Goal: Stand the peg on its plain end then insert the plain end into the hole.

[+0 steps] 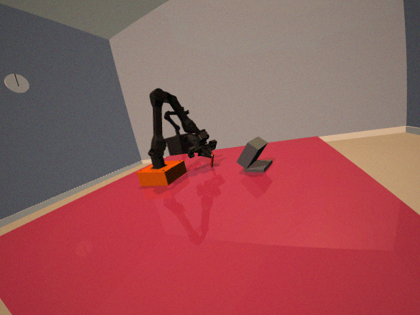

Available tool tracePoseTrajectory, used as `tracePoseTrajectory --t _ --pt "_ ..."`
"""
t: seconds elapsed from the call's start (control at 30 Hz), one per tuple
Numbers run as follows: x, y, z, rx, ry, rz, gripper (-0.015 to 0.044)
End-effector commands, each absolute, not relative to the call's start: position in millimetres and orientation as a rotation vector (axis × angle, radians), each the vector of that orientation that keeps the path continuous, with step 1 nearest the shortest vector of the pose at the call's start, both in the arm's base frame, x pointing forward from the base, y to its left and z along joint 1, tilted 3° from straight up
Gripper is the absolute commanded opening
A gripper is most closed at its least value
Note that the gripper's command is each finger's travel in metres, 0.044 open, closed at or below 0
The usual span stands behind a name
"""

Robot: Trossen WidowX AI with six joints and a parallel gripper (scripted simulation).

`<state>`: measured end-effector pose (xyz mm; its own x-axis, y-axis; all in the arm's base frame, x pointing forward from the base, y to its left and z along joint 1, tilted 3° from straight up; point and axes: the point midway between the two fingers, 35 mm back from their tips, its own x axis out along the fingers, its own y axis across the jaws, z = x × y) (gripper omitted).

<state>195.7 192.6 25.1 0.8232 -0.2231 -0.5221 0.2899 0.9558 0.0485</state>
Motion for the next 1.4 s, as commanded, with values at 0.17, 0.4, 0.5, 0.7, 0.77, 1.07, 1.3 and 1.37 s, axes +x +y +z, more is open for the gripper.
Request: tracePoseTrajectory --t 0.17,0.4,0.5,0.7,0.77,1.07,1.3,1.37 --pt "190 194 24 0.115 0.462 -0.278 0.0051" --pt "185 195 22 0.106 0.402 -0.281 0.0051" --pt "183 196 22 0.102 0.376 -0.282 0.0051" --pt "180 197 21 0.095 0.325 -0.284 0.0051" --pt "178 197 20 0.093 0.308 -0.285 0.0051" --pt "175 198 20 0.091 0.296 -0.285 0.0051" --pt "176 198 18 0.093 0.287 -0.285 0.0051" --pt "176 198 18 0.094 0.287 -0.285 0.0051"
